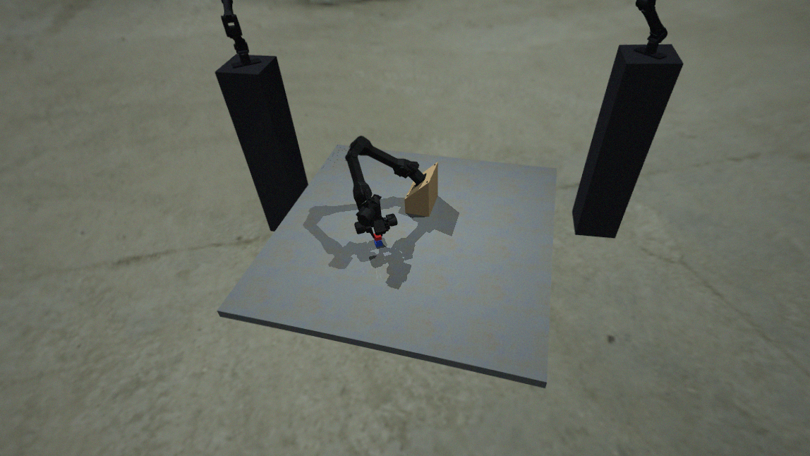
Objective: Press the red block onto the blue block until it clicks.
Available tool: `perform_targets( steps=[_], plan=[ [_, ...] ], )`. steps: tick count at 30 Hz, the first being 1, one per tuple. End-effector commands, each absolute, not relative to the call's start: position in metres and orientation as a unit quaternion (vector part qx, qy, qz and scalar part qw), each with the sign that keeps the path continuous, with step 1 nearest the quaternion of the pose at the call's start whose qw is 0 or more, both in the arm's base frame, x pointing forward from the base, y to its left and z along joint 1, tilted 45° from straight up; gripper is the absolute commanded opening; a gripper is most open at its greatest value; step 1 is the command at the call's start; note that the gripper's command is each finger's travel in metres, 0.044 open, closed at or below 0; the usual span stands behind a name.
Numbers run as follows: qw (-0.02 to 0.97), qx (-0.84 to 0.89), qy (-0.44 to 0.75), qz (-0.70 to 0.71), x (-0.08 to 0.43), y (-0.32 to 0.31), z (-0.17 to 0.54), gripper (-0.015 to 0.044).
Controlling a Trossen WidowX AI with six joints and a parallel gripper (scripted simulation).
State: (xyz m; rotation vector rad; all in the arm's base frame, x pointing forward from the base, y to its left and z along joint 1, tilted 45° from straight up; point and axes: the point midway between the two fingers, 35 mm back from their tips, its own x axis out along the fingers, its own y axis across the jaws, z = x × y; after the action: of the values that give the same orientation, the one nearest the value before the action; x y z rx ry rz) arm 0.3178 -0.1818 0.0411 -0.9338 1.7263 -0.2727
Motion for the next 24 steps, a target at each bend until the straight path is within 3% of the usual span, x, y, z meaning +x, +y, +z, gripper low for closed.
perform_targets(
  steps=[1, 24],
  plan=[
    [0.544, -0.396, 0.731, -0.113, 0.3157, -0.1866, 0.0353, 0.0000],
    [0.544, -0.396, 0.731, -0.113, 0.3158, -0.1951, 0.0267, 0.0000]
  ],
)
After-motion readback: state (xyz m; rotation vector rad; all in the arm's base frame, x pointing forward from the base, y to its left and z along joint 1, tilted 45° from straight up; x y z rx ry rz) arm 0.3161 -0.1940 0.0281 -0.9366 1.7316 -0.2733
